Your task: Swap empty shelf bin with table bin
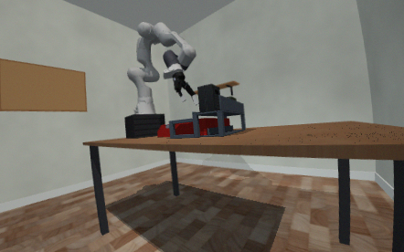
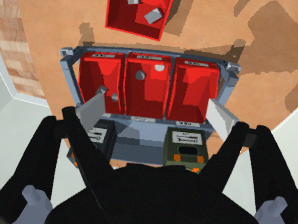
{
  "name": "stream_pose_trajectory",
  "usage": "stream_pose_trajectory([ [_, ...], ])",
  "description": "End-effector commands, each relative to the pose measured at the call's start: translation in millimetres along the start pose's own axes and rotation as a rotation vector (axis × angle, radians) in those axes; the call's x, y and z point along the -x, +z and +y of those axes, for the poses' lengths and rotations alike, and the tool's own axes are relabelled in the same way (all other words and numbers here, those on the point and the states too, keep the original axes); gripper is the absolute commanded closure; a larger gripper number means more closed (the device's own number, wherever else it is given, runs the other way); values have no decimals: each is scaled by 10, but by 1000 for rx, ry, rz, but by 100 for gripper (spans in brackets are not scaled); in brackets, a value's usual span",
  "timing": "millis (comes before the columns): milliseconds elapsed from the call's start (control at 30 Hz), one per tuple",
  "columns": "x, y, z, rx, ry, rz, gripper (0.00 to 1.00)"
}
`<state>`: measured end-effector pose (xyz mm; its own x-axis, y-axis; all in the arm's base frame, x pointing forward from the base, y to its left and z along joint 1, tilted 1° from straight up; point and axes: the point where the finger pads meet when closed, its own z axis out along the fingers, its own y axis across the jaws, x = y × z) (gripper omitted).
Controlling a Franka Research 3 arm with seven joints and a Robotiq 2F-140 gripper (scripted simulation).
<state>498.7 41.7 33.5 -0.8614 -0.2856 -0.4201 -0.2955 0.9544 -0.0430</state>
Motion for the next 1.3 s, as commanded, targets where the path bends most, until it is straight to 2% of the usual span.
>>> stream_pose_trajectory([
  [0,-4,4,-15,-5,23,8,0],
  [1267,16,27,-3,-15,43,14,0],
])
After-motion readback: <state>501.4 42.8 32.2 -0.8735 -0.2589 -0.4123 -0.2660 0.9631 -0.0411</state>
